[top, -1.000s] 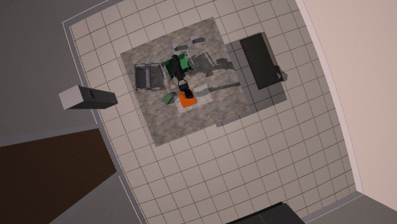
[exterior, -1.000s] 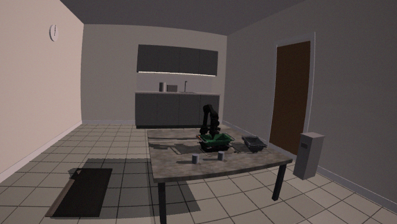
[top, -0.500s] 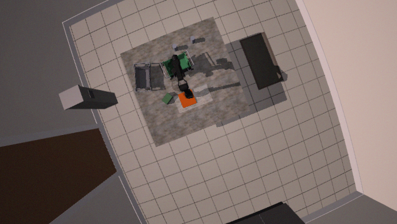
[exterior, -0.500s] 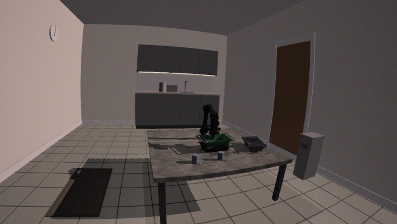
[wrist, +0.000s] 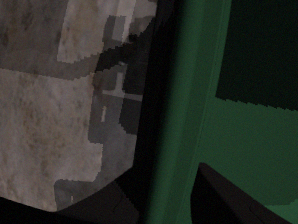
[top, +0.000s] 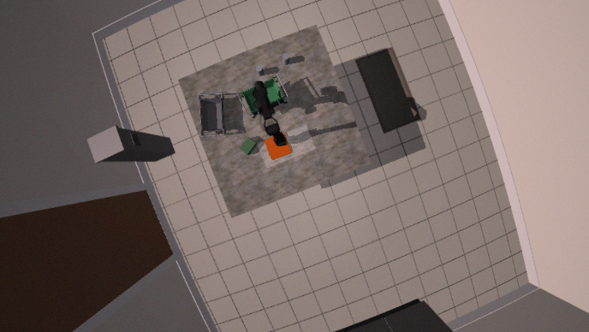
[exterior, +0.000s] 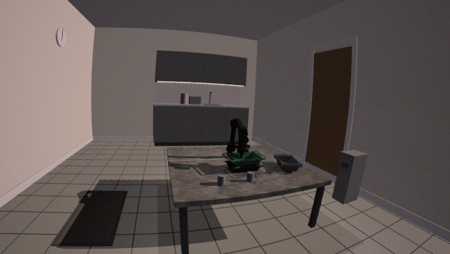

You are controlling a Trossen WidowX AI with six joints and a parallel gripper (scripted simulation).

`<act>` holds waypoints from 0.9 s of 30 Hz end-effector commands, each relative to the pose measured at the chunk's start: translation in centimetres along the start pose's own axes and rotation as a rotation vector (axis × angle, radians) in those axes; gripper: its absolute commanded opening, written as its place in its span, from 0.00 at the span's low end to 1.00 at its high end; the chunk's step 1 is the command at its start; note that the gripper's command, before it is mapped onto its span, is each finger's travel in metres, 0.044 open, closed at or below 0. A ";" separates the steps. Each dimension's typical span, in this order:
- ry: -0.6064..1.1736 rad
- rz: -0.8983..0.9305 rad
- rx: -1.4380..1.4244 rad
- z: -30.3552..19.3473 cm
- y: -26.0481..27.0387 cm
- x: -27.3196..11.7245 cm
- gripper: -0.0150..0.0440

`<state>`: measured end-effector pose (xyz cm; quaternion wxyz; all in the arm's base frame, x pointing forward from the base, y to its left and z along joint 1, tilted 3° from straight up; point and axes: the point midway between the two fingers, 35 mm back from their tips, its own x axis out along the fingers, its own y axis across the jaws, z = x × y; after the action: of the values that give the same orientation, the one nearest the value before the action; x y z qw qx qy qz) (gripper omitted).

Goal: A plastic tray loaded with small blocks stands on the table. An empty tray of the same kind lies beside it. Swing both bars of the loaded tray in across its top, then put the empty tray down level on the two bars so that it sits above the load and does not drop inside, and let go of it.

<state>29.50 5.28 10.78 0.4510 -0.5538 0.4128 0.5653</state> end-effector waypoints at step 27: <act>0.004 0.034 0.006 -0.3 0.6 0.7 0.35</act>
<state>29.49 5.27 10.74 0.4508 -0.5537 0.4129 0.5654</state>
